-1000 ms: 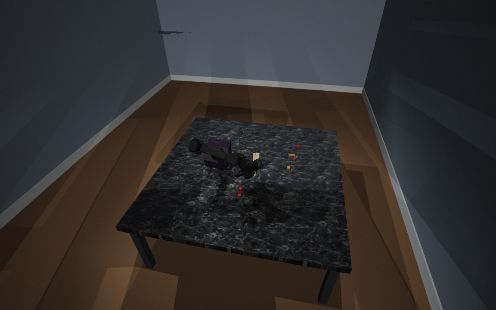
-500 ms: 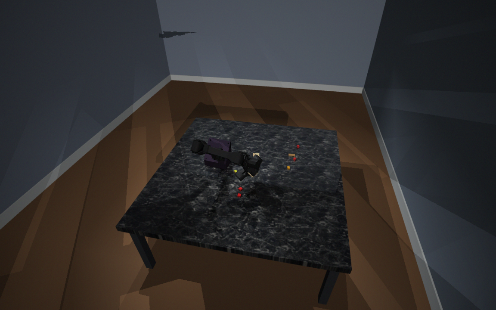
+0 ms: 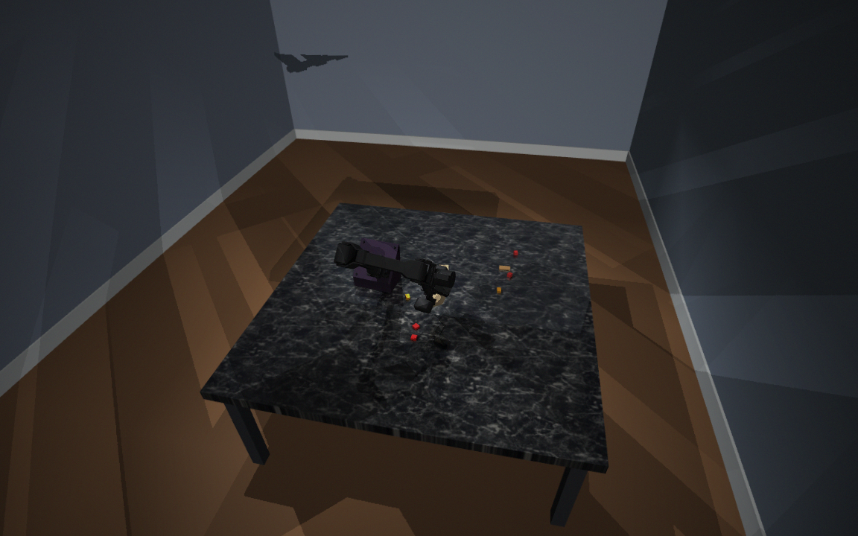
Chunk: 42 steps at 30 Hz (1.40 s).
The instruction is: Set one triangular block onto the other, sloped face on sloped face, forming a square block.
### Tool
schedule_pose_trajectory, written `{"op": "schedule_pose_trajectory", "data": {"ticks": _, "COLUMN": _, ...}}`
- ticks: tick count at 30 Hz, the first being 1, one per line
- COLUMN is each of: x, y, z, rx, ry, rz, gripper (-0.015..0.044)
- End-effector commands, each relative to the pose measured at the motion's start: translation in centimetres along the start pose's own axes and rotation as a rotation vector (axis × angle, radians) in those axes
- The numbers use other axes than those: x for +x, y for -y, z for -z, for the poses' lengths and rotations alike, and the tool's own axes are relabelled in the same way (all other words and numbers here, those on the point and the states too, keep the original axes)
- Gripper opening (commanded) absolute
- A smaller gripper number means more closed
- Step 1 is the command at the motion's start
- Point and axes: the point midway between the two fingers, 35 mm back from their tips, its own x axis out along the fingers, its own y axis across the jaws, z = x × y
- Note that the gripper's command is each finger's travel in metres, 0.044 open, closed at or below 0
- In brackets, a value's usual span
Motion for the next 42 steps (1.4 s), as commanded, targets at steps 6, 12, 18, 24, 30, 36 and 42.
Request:
{"op": "schedule_pose_trajectory", "data": {"ticks": 6, "x": -0.21, "y": -0.04, "z": -0.25, "rx": -0.31, "ry": -0.032, "rz": 0.058, "gripper": 0.0}}
{"op": "schedule_pose_trajectory", "data": {"ticks": 12, "x": -0.27, "y": -0.1, "z": -0.33, "rx": -0.509, "ry": -0.062, "rz": 0.091, "gripper": 0.0}}
{"op": "schedule_pose_trajectory", "data": {"ticks": 18, "x": -0.37, "y": -0.16, "z": -0.44, "rx": -0.71, "ry": -0.098, "rz": 0.12, "gripper": 0.0}}
{"op": "schedule_pose_trajectory", "data": {"ticks": 24, "x": -0.49, "y": -0.22, "z": -0.58, "rx": -0.91, "ry": -0.138, "rz": 0.146, "gripper": 0.0}}
{"op": "schedule_pose_trajectory", "data": {"ticks": 30, "x": -0.63, "y": -0.29, "z": -0.74, "rx": -1.11, "ry": -0.183, "rz": 0.169, "gripper": 0.0}}
{"op": "schedule_pose_trajectory", "data": {"ticks": 36, "x": -0.81, "y": -0.38, "z": -0.94, "rx": -1.31, "ry": -0.233, "rz": 0.188, "gripper": 0.0}}
{"op": "schedule_pose_trajectory", "data": {"ticks": 42, "x": -1.0, "y": -0.48, "z": -1.17, "rx": -1.51, "ry": -0.29, "rz": 0.203, "gripper": 0.0}}
